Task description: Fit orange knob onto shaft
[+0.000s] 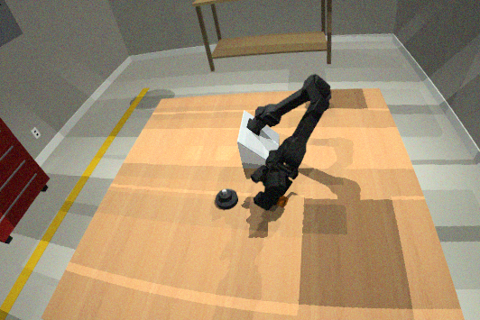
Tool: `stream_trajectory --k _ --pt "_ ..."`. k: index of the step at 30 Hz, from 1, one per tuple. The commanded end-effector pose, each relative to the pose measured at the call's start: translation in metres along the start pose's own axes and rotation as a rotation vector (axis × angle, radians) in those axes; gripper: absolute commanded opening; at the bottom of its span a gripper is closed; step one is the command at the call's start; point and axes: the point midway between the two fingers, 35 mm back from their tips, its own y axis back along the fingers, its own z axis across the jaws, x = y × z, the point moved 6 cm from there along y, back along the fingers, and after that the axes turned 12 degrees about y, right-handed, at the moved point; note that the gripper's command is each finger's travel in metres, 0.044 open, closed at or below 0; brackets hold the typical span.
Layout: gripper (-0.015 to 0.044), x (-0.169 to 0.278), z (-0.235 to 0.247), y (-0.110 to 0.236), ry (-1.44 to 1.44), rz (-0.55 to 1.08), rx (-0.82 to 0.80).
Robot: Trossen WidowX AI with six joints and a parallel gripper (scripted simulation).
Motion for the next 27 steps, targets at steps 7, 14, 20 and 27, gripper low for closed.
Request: stream_trajectory --k 7,14,20,27 --pt "0.0180 0.0023 0.0015 0.0075 0.166 0.009 -0.012" --pt "0.0180 0.0023 0.0015 0.0075 0.411 0.007 -0.013" --pt "0.0180 0.0023 0.0015 0.0075 0.533 0.007 -0.014" --pt "0.0180 0.0023 0.0015 0.0075 0.585 0.006 -0.014"
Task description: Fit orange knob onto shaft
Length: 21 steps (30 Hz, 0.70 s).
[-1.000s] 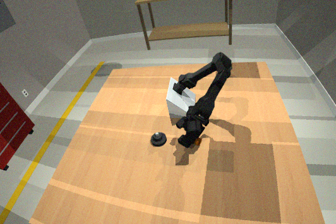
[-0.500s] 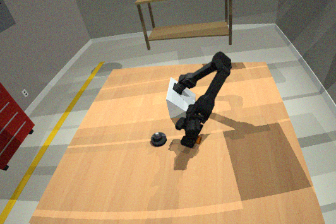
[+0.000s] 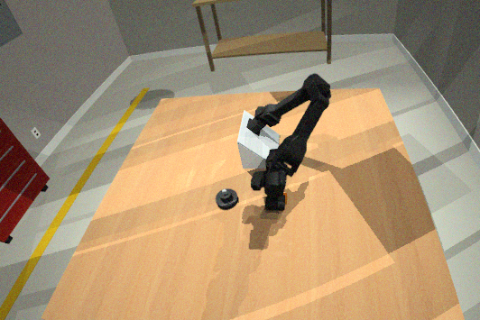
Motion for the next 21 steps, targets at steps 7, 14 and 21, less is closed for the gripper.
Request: stream_trajectory --k 7,14,21 --pt "0.0180 0.0004 0.0007 0.0019 0.289 0.003 -0.007" --pt "0.0180 0.0005 0.0007 0.0019 0.511 0.002 -0.008" --pt "0.0180 0.0005 0.0007 0.0019 0.522 0.002 -0.008"
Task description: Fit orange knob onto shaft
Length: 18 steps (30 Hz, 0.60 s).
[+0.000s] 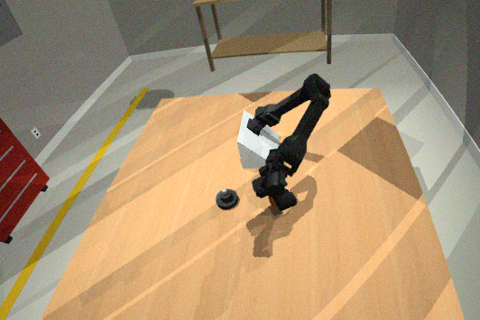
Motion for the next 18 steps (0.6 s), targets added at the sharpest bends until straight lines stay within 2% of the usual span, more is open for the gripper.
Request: stream_trajectory --k 1,14,18 --pt "0.0180 0.0000 0.0008 0.0018 0.038 0.000 -0.008" --pt "0.0180 0.0000 0.0008 0.0018 0.487 -0.002 -0.008" --pt "0.0180 0.0000 0.0008 0.0018 0.539 -0.002 -0.008"
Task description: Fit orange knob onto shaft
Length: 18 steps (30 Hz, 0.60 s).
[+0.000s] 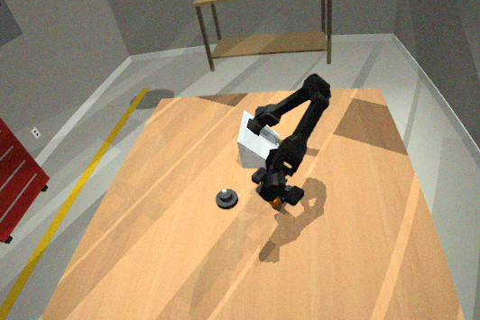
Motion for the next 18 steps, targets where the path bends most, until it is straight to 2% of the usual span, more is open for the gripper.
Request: stream_trajectory --k 1,6,18 --pt "0.0180 -0.0003 0.0007 0.0018 0.055 -0.003 -0.007" --pt "0.0180 -0.0003 0.0007 0.0018 0.078 -0.004 -0.006" --pt "0.0180 -0.0003 0.0007 0.0018 0.491 -0.005 -0.006"
